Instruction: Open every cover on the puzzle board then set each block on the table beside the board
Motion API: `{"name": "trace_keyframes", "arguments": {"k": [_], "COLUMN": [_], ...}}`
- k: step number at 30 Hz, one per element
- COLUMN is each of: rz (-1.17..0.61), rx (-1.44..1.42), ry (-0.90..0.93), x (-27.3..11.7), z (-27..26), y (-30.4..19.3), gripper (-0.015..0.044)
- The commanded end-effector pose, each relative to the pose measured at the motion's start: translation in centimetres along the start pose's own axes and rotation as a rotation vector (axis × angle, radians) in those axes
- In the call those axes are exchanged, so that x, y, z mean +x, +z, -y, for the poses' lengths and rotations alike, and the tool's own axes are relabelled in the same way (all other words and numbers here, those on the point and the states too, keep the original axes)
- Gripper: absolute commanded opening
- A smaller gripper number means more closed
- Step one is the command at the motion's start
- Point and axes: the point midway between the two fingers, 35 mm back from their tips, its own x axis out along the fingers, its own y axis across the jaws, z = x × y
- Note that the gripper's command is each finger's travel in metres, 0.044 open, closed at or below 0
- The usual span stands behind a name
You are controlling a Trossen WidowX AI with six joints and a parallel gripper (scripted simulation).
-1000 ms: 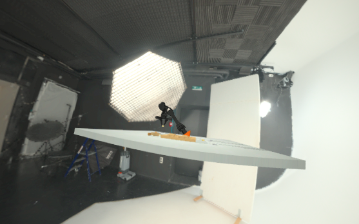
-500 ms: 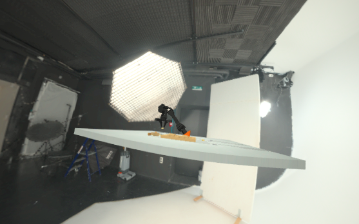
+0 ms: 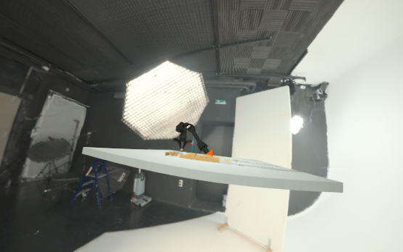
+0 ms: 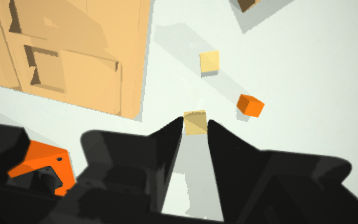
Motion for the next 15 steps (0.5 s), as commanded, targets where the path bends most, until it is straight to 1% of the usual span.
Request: {"name": "trace_keyframes", "arguments": {"k": [1, 15], "rz": [0.001, 0.001], "rx": [-0.003, -0.003], "ry": [0.004, -0.001], "x": [0.8, 3.0], "z": [-0.1, 0.0], "y": [-0.1, -0.3], "gripper": [0.0080, 0.0080]}}
